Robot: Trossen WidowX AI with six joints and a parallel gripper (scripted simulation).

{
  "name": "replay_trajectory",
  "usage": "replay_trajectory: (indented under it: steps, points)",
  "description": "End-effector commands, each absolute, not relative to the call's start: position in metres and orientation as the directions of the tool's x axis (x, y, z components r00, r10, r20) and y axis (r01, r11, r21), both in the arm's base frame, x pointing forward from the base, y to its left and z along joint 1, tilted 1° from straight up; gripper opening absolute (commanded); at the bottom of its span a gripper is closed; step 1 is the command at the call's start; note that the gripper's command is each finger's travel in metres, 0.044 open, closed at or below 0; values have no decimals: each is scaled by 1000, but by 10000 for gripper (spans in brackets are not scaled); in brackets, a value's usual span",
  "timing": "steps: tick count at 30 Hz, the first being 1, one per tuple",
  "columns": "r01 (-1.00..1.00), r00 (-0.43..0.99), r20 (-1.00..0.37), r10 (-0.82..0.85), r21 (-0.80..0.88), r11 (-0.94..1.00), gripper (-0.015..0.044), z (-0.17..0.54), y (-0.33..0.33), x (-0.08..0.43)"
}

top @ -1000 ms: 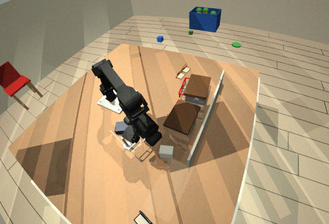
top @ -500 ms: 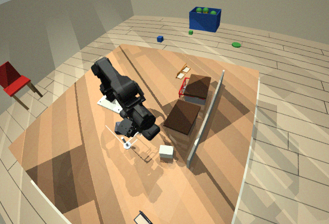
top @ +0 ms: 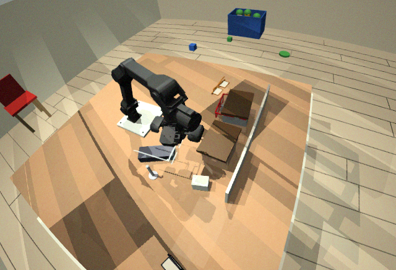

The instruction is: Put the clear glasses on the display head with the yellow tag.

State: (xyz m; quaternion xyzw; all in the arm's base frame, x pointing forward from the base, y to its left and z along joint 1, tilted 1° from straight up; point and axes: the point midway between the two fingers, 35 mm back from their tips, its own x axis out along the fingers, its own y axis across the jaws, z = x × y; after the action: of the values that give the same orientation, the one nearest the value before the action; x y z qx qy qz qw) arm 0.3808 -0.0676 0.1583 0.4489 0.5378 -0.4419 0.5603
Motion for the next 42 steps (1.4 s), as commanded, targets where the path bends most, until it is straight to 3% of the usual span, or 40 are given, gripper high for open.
replay_trajectory:
  steps: [1, 22, 29, 42]
  points:
    - [933, 41, -999, -15, 33, 358, 0, 163, -42, 371]
    - [421, 35, -999, -5, 10, 907, 0, 154, 63, 298]
    - [201, 33, -999, -3, 3, 979, 0, 148, 85, 270]
    - [196, 33, -999, -3, 3, 981, 0, 141, 86, 271]
